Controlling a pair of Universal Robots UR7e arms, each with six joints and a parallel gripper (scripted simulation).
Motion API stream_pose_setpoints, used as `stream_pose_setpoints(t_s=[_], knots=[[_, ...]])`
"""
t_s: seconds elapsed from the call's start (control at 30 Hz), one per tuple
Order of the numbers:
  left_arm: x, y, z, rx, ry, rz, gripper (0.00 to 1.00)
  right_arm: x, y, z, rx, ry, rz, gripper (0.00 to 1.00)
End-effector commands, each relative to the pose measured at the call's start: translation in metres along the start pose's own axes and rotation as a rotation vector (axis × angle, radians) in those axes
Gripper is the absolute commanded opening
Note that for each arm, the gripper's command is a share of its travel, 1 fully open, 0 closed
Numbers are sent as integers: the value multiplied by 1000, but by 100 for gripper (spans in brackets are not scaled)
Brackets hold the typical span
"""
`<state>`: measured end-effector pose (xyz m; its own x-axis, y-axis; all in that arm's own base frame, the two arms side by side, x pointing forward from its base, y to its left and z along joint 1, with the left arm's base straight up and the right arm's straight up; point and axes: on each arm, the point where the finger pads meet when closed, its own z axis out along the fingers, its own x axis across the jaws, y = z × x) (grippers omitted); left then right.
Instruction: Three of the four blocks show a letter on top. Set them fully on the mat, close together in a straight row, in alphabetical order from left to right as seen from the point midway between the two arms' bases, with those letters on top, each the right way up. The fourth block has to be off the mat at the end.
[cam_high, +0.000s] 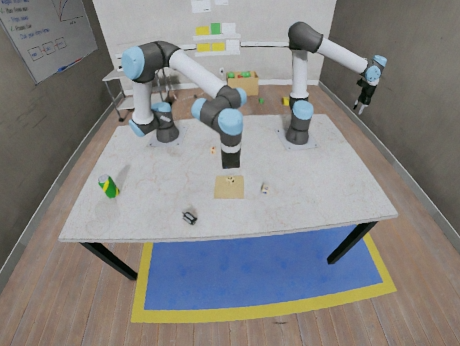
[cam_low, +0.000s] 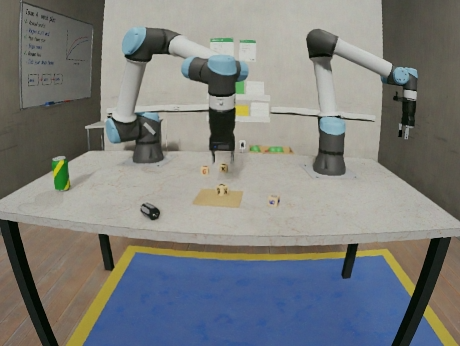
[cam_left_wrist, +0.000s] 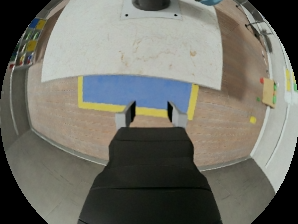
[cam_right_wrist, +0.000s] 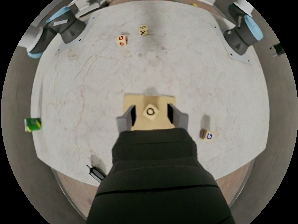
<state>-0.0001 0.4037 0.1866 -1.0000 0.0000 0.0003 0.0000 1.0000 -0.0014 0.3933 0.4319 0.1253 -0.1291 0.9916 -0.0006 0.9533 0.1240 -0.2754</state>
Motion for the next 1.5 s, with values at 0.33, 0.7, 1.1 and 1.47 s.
stream_pose_setpoints(t_s=[0.33, 0.7, 1.1, 1.47], knots=[[0, 0, 0, -1, 0, 0, 100, 4, -12, 1, -2, 1, 0, 100], [0, 0, 0, -1, 0, 0, 100, 18, -93, 18, -7, 1, 0, 100], [0, 0, 0, -1, 0, 0, 100, 2, -231, 63, -4, 2, 0, 100], [0, 0, 0, -1, 0, 0, 100, -13, -267, 80, 0, 2, -1, 100]])
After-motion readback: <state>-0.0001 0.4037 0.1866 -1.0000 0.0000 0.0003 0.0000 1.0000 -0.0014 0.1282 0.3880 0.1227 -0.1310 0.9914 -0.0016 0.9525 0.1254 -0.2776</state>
